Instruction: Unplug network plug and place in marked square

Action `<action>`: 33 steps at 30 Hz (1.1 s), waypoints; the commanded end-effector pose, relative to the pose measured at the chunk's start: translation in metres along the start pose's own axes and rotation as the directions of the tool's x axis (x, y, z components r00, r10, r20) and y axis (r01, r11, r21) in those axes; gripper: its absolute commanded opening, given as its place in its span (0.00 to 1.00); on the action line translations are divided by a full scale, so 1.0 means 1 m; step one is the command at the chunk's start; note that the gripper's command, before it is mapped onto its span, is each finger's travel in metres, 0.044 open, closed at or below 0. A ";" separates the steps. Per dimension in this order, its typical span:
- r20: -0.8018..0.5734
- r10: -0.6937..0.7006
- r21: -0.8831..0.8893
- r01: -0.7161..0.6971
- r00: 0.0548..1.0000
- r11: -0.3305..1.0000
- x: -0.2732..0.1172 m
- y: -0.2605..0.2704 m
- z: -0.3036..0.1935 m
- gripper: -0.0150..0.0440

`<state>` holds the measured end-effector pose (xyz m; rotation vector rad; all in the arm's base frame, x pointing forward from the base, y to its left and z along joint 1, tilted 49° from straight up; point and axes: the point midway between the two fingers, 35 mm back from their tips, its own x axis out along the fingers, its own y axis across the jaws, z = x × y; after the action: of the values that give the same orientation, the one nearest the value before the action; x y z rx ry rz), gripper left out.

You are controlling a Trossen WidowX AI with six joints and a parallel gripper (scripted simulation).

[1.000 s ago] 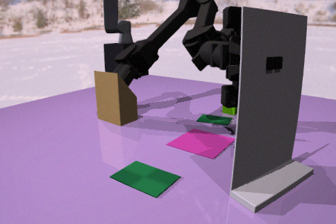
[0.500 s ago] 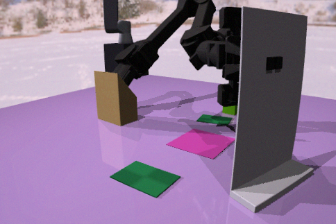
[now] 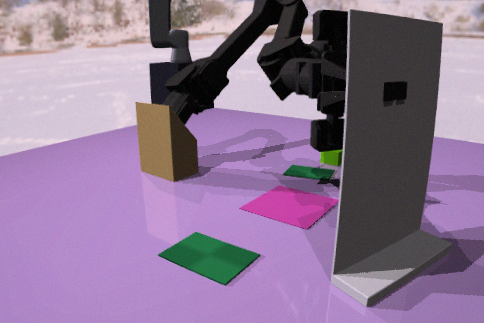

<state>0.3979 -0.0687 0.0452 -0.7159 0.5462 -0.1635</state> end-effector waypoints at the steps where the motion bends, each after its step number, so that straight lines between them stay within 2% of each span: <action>1: -0.006 0.002 -0.002 -0.002 1.000 1.000 -0.003 0.001 -0.002 0.25; 33: -0.007 0.003 -0.001 -0.003 1.000 1.000 -0.020 0.001 -0.001 0.25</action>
<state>0.3836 -0.0626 0.0528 -0.7187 0.5472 -0.1623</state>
